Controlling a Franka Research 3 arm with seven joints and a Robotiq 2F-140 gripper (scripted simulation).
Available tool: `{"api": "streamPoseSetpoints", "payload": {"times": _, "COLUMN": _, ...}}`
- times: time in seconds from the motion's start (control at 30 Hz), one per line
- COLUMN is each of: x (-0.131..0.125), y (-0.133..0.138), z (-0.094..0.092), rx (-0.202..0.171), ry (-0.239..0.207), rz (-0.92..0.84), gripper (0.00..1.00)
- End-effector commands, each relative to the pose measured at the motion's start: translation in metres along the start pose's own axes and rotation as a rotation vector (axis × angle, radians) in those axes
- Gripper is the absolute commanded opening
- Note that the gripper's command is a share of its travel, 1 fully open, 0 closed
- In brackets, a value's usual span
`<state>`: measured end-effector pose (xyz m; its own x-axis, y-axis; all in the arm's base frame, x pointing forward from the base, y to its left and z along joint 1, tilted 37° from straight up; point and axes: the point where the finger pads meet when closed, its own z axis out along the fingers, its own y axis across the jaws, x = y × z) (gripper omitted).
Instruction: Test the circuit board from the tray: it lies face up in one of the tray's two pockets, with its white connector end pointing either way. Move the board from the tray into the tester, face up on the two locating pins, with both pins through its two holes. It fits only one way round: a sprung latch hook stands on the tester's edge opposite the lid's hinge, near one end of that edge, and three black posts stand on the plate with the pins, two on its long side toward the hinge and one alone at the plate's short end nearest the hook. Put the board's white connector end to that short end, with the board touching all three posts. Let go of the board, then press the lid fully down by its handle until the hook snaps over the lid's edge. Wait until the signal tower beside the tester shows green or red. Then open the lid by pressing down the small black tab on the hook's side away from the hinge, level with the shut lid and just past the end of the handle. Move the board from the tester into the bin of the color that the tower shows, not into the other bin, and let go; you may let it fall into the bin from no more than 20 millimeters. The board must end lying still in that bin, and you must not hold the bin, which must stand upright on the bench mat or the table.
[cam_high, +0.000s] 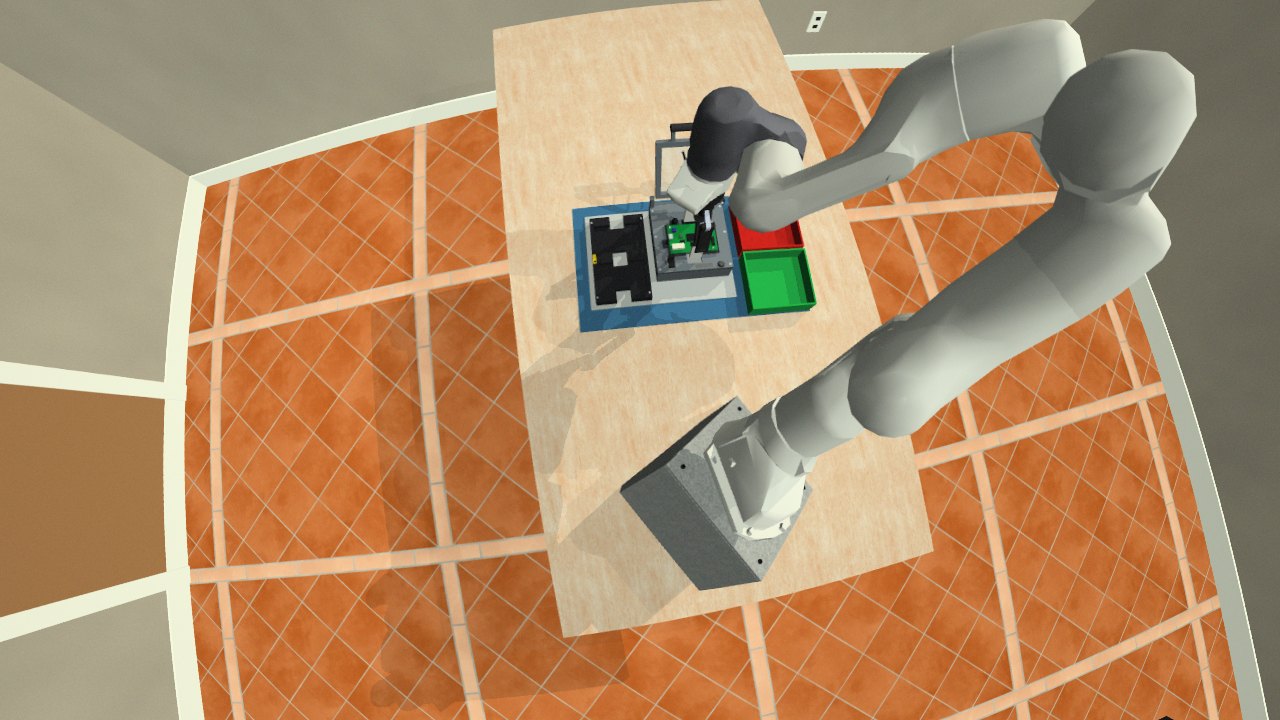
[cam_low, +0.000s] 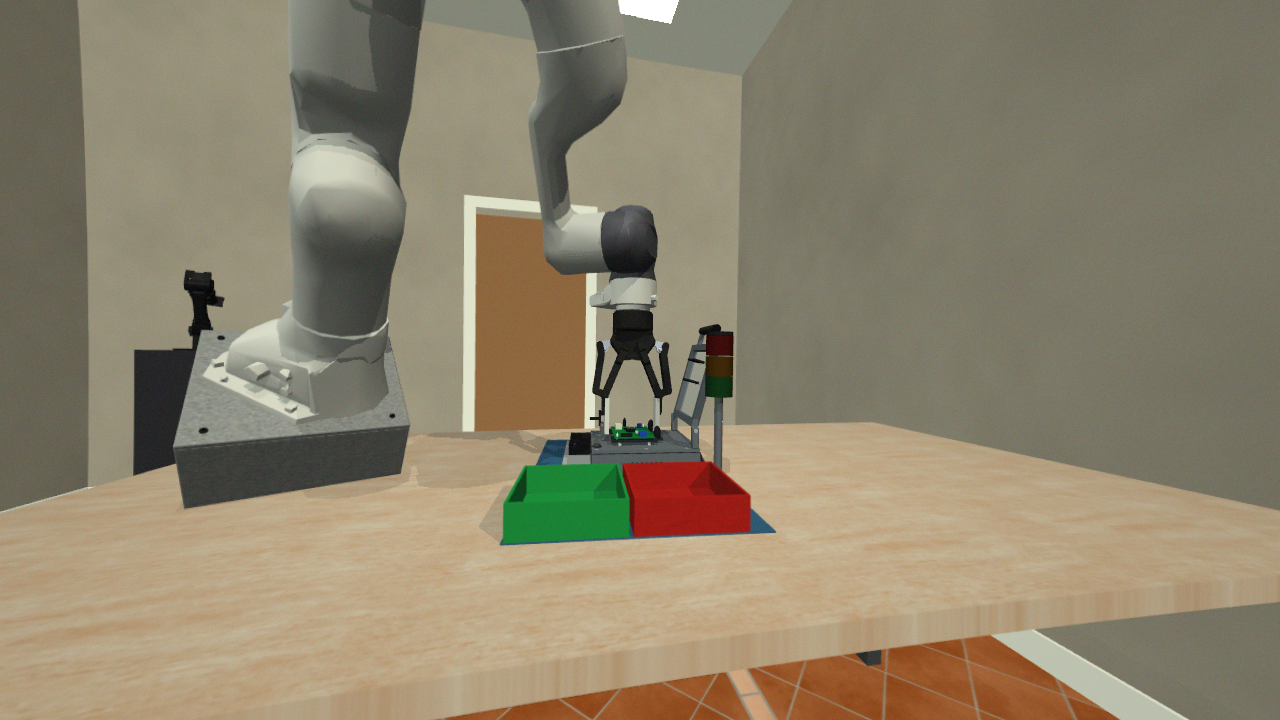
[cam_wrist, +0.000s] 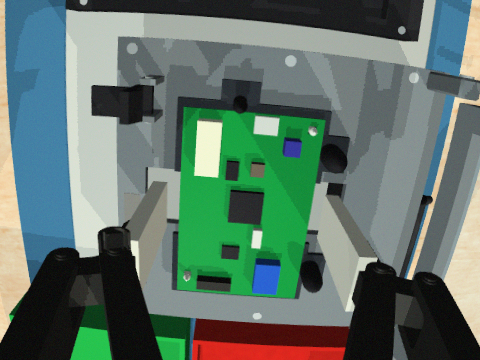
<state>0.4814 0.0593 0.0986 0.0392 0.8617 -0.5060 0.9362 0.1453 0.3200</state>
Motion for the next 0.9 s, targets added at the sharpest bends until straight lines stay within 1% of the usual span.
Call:
{"api": "streamPoseSetpoints", "payload": {"times": 0.0, "x": -0.001, "y": 0.001, "z": -0.001, "rx": 0.000, "ry": 0.000, "rz": 0.005, "gripper": 0.58}}
{"api": "streamPoseSetpoints", "payload": {"times": 0.13, "x": -0.001, "y": 0.001, "z": -0.009, "rx": 0.000, "ry": 0.000, "rz": 0.005, "gripper": 0.58}}
{"api": "streamPoseSetpoints", "payload": {"times": 0.23, "x": -0.001, "y": 0.001, "z": -0.021, "rx": 0.000, "ry": 0.000, "rz": 0.005, "gripper": 0.58}}
{"api": "streamPoseSetpoints", "payload": {"times": 0.37, "x": -0.001, "y": 0.001, "z": -0.044, "rx": 0.000, "ry": 0.000, "rz": 0.005, "gripper": 0.58}}
{"api": "streamPoseSetpoints", "payload": {"times": 0.5, "x": -0.001, "y": 0.001, "z": -0.076, "rx": 0.000, "ry": 0.000, "rz": 0.005, "gripper": 0.58}}
{"api": "streamPoseSetpoints", "payload": {"times": 0.57, "x": -0.001, "y": 0.001, "z": -0.076, "rx": 0.000, "ry": 0.000, "rz": 0.005, "gripper": 0.58}}
{"api": "streamPoseSetpoints", "payload": {"times": 0.87, "x": -0.001, "y": 0.000, "z": -0.172, "rx": 0.000, "ry": 0.000, "rz": 0.005, "gripper": 0.58}}
